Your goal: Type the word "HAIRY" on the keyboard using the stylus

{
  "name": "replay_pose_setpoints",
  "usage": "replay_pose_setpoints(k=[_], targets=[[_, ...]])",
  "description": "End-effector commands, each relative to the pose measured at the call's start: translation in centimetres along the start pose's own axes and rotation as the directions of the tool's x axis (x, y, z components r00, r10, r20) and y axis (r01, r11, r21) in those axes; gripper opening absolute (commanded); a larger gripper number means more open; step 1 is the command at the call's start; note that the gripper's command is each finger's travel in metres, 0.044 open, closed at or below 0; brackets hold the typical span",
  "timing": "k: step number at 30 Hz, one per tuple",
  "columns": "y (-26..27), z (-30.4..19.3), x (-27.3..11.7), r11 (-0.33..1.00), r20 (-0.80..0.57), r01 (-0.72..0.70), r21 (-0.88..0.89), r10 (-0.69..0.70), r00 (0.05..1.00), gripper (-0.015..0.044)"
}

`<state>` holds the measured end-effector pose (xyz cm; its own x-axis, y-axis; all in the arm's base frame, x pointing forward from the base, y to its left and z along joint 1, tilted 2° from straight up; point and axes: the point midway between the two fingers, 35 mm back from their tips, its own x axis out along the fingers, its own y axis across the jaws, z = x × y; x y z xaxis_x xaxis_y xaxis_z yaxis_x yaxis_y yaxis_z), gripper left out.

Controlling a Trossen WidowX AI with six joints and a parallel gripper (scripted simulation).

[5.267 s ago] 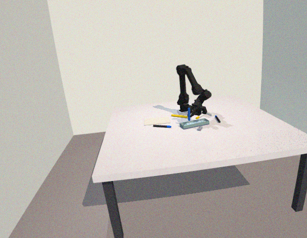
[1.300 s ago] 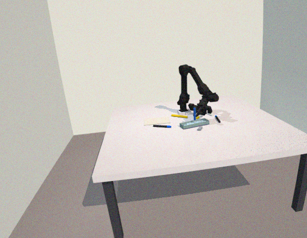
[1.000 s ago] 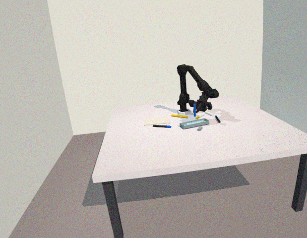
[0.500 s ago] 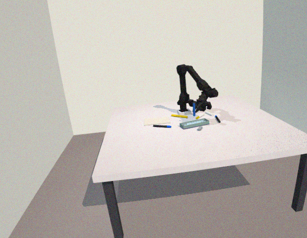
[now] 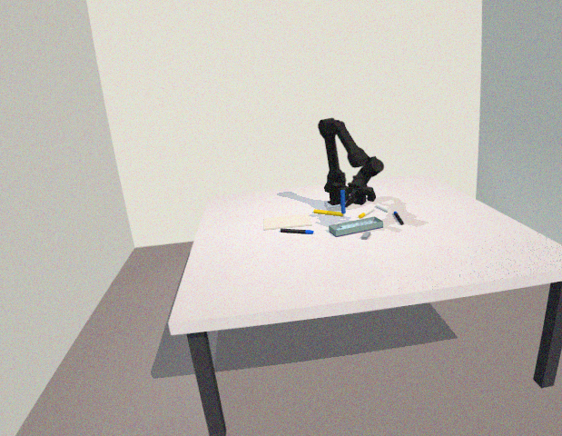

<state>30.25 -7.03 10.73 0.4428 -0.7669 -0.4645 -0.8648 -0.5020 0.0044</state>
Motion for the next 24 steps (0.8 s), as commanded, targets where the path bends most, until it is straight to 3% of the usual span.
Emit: replay_pose_setpoints(k=[1, 23, 24], targets=[[0.2, 0.3, 0.5, 1.000, 0.001, 0.007, -0.005, -0.007, 1.000, 0.0000], [0.3, 1.6, 1.1, 1.000, 0.001, 0.007, -0.005, -0.007, 1.000, 0.0000], [0.3, 1.6, 1.1, 1.000, 0.001, 0.007, -0.005, -0.007, 1.000, 0.0026]])
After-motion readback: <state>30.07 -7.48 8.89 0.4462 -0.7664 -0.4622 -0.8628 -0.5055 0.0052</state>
